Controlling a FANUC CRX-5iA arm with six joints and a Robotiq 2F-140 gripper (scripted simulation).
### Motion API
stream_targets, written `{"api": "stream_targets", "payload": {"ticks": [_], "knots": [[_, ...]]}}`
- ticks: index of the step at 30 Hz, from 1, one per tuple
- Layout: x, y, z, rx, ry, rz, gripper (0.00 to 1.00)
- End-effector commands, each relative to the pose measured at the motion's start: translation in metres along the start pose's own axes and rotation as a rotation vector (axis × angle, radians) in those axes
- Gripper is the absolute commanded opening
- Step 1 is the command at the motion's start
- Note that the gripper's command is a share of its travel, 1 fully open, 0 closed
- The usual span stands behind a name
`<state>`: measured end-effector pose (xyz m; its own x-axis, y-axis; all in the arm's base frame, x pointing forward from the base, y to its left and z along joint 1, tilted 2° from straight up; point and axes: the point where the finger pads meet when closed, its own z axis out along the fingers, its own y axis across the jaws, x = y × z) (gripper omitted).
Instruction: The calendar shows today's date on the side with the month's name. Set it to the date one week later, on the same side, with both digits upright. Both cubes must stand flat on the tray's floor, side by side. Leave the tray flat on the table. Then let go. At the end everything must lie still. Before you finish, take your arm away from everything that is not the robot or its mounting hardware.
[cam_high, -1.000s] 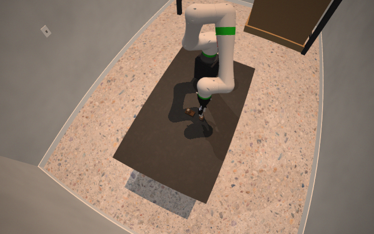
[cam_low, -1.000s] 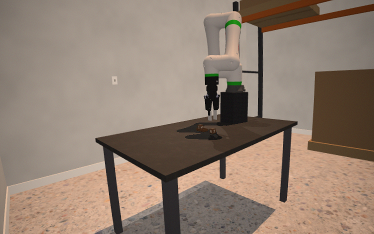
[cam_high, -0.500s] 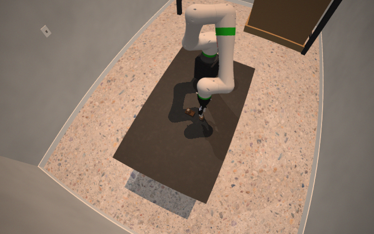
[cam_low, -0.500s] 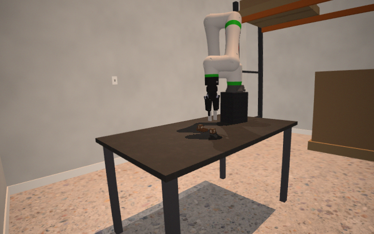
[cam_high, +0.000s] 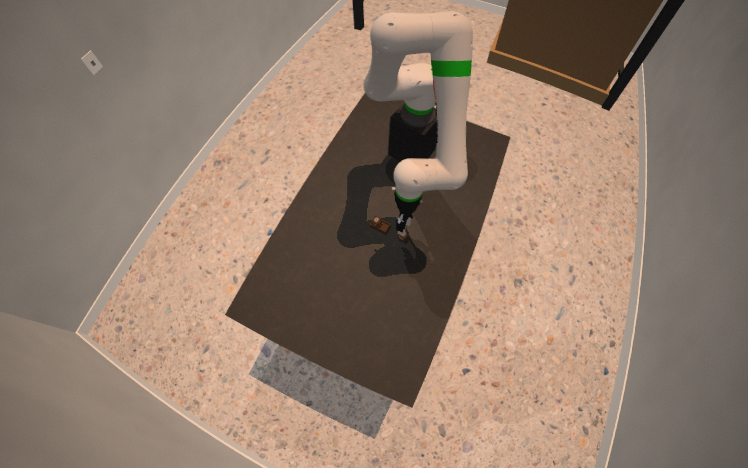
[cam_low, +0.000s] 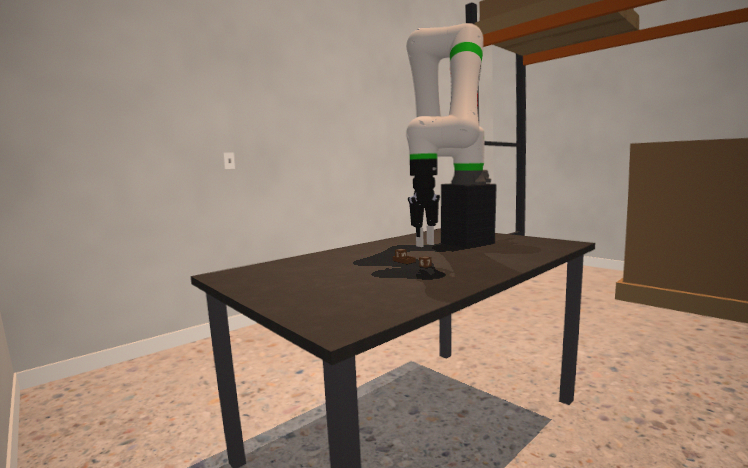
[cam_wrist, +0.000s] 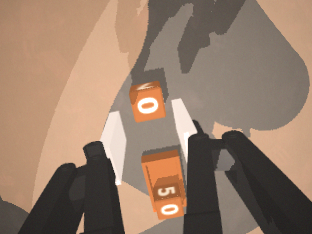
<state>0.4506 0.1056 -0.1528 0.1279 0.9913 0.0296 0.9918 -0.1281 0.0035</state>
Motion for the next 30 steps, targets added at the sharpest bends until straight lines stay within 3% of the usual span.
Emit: {"api": "stream_targets", "payload": {"ticks": [1,30], "knots": [[0.000,0.000,0.002,0.000,0.000,0.000,0.29],[0.000,0.001,0.032,0.000,0.000,0.000,0.29]]}}
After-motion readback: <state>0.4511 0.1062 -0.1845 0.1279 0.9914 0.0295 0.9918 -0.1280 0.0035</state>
